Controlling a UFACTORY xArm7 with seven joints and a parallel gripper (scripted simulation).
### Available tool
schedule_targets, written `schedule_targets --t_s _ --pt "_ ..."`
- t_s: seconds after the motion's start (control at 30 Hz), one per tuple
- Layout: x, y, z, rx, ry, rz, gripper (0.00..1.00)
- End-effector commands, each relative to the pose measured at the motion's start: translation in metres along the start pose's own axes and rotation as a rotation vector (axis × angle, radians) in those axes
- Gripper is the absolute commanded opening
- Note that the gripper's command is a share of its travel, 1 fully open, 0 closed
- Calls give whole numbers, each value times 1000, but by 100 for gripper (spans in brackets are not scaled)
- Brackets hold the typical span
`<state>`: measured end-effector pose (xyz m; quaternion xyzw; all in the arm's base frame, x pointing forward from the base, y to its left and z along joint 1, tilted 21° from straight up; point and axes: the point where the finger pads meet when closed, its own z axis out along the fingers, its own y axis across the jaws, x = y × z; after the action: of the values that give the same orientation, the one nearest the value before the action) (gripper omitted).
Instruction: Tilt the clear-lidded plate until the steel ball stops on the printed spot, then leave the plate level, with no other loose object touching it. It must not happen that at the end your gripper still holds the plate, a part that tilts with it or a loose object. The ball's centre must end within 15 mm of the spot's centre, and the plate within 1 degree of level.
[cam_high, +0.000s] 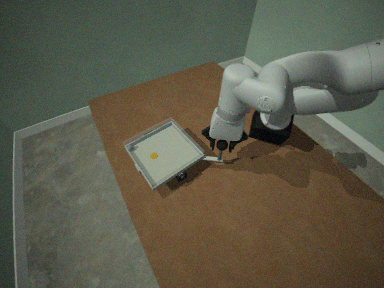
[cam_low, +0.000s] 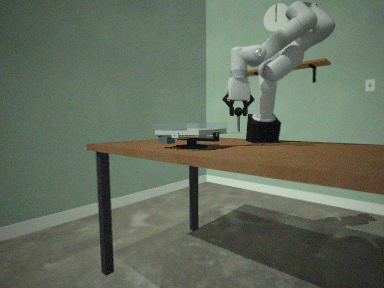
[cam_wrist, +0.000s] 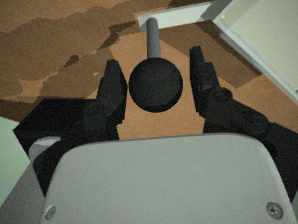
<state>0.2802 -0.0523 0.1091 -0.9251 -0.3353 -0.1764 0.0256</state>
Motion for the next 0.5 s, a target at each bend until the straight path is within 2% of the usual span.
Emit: schedule_targets --t_s 0.0,0.13,0.17,0.47 --pt "0 1 -1 -2 1 0 61" --pt "0 1 -1 -2 1 0 61" --pt "0 1 -1 -2 1 0 0" --pt "0 1 -1 -2 1 0 0"
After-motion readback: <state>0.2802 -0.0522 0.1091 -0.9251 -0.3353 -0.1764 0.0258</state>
